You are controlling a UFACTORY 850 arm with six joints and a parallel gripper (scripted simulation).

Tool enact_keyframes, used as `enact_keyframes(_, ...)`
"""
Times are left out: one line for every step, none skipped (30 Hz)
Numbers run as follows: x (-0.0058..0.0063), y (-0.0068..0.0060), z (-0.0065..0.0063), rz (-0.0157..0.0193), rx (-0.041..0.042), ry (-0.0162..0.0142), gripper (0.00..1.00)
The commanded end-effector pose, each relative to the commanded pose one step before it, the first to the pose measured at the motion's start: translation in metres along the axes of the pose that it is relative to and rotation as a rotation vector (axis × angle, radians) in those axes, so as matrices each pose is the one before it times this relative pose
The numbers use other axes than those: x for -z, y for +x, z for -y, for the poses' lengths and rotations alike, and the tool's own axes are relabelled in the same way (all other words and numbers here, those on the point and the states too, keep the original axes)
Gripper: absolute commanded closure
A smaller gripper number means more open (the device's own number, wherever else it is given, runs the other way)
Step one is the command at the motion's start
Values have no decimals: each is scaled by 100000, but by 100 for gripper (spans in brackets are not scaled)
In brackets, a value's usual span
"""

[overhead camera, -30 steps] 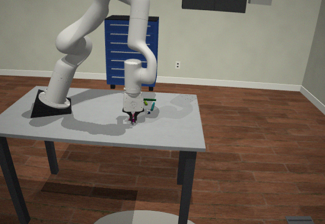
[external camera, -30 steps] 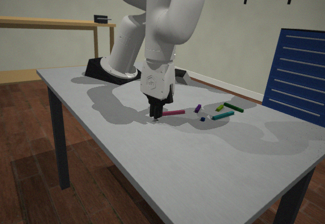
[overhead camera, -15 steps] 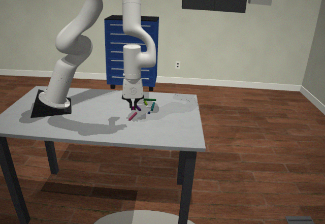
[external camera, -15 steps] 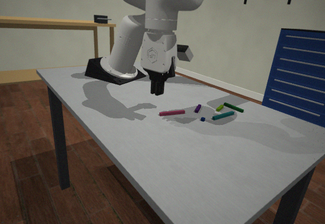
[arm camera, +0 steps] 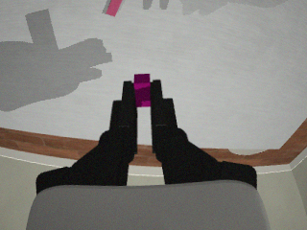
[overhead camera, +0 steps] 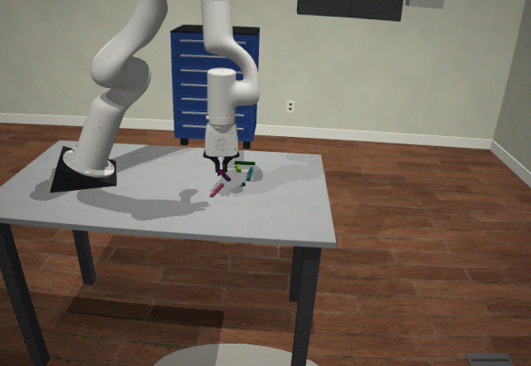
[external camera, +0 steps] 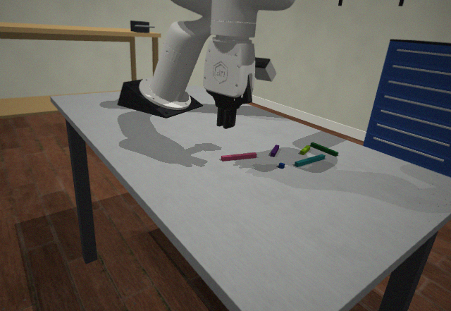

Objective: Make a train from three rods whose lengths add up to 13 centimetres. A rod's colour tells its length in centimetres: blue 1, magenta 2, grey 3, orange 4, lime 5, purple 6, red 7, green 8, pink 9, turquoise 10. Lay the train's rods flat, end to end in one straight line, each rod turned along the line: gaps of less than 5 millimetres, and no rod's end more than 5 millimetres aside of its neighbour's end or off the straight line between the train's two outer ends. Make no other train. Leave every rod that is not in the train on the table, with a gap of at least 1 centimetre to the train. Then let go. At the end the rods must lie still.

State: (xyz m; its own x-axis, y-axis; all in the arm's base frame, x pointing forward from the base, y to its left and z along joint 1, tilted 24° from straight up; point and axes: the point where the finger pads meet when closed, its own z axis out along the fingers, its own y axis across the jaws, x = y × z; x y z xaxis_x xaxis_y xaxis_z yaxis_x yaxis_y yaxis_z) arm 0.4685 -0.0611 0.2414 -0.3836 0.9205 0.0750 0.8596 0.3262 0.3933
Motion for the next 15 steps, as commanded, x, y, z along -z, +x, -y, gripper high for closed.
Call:
enact_keyframes(-53,2694,-3240,58,2807,559,96)
enact_keyframes(-2,411,-459,8,396,11,96)
enact_keyframes(2,643,-703,18,605,-7,96)
enact_keyframes(8,683,-731,25,625,-40,96)
enact_keyframes(13,640,-670,27,570,-66,96)
enact_keyframes(18,626,-643,28,544,-91,96)
enact_keyframes(23,638,-643,29,540,-117,96)
enact_keyframes(29,649,-641,30,536,-144,96)
enact_keyframes(34,654,-633,28,526,-170,96)
enact_keyframes(24,419,-400,17,330,-121,96)
enact_keyframes(5,83,-79,3,65,-25,96)
enact_keyframes(0,3,-3,0,2,-1,96)
enact_keyframes(0,0,0,0,0,0,96)
enact_keyframes(0,0,0,0,0,0,96)
enact_keyframes(0,0,0,0,0,0,96)
